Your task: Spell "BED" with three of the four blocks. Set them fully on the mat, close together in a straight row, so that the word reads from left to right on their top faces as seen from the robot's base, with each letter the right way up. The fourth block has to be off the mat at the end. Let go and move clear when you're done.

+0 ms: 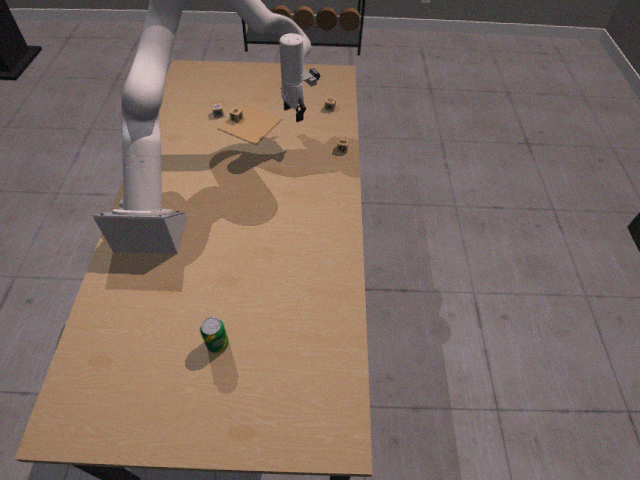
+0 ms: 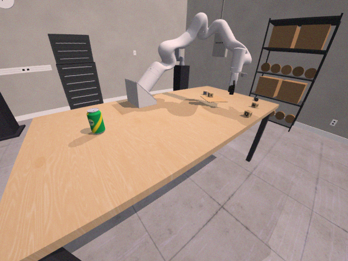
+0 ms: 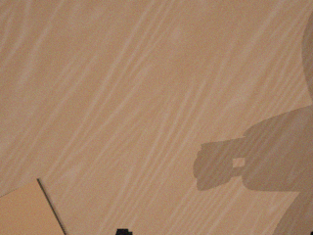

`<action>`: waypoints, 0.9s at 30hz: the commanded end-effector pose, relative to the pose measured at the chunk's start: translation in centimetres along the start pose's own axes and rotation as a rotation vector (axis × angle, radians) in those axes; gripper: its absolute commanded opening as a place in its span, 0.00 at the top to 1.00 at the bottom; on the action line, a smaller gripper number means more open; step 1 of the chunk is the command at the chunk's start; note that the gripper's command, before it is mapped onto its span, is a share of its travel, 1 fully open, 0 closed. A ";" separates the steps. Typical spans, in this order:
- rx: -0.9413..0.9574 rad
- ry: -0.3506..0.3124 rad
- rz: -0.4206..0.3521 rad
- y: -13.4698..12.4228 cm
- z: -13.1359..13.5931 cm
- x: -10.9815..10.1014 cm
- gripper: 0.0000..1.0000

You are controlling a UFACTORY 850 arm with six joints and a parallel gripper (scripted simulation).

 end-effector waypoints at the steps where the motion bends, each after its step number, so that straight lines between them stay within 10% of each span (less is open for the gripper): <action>1: -0.139 0.014 0.010 1.3 3.3 0.0 0.00; 27: -0.792 0.011 0.014 7.3 19.6 0.1 0.00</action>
Point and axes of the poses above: the point where the finger pads meet when closed, its own x axis out along the fingers, its own z axis across the jaws, y = z × x, the point moved 8 cm from there along -x, back along the fingers, and after that the axes turned 14 degrees about -x, right-handed, at the moved point
